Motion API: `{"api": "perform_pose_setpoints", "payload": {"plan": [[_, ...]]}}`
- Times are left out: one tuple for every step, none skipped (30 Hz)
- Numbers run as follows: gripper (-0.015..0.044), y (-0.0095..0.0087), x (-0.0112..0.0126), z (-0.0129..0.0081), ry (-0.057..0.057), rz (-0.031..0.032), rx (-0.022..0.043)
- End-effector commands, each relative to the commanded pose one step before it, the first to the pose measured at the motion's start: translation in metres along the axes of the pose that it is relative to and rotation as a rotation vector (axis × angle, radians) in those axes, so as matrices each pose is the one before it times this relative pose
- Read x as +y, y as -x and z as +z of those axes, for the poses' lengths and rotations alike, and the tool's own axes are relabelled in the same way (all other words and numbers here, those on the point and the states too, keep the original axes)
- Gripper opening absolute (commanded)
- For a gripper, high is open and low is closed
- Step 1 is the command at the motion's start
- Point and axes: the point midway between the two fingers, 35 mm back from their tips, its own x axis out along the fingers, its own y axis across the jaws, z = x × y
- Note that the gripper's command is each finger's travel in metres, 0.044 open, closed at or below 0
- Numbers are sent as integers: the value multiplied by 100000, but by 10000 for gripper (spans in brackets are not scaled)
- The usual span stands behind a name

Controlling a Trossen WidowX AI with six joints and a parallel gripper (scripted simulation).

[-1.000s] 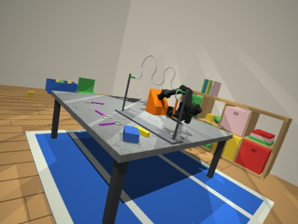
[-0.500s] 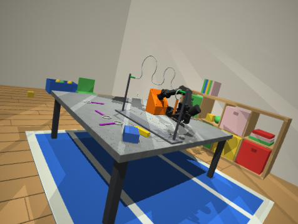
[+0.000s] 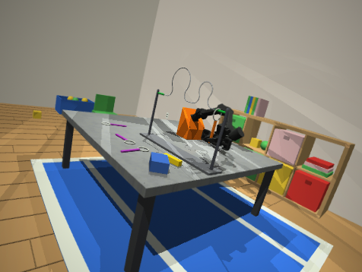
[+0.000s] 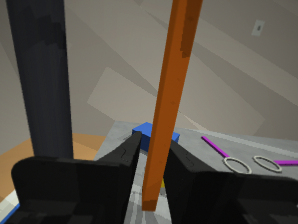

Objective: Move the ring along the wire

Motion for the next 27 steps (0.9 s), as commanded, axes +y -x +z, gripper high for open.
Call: {"api": "perform_pose_setpoints", "payload": {"plan": [[3, -1, -5, -27, 31, -2, 33], [-24, 0, 0, 0, 0, 0, 0], [-50, 0, 0, 0, 0, 0, 0], [-76, 0, 0, 0, 0, 0, 0], [-102, 0, 0, 0, 0, 0, 0], [-129, 0, 0, 0, 0, 0, 0], [-150, 0, 0, 0, 0, 0, 0], [-150, 0, 0, 0, 0, 0, 0], [-150, 0, 0, 0, 0, 0, 0], [-150, 0, 0, 0, 0, 0, 0], [-150, 0, 0, 0, 0, 0, 0], [-150, 0, 0, 0, 0, 0, 0], [-150, -2, -4, 69, -8, 21, -3], [-150, -3, -8, 145, -16, 44, -7], [-150, -4, -11, 190, -21, 58, -9], [-150, -4, -15, 247, -27, 76, -12], [-150, -3, -20, 318, -34, 98, -16], [-150, -1, -21, 311, -33, 96, -15], [-150, 1, -23, 320, -33, 100, -16], [-150, 3, -21, 287, -29, 90, -15], [-150, 3, -14, 184, -18, 58, -10], [-150, 1, -5, 63, -6, 20, -3], [-150, 0, 0, 0, 0, 0, 0], [-150, 0, 0, 0, 0, 0, 0], [-150, 0, 0, 0, 0, 0, 0], [-150, 0, 0, 0, 0, 0, 0], [-150, 0, 0, 0, 0, 0, 0]]}}
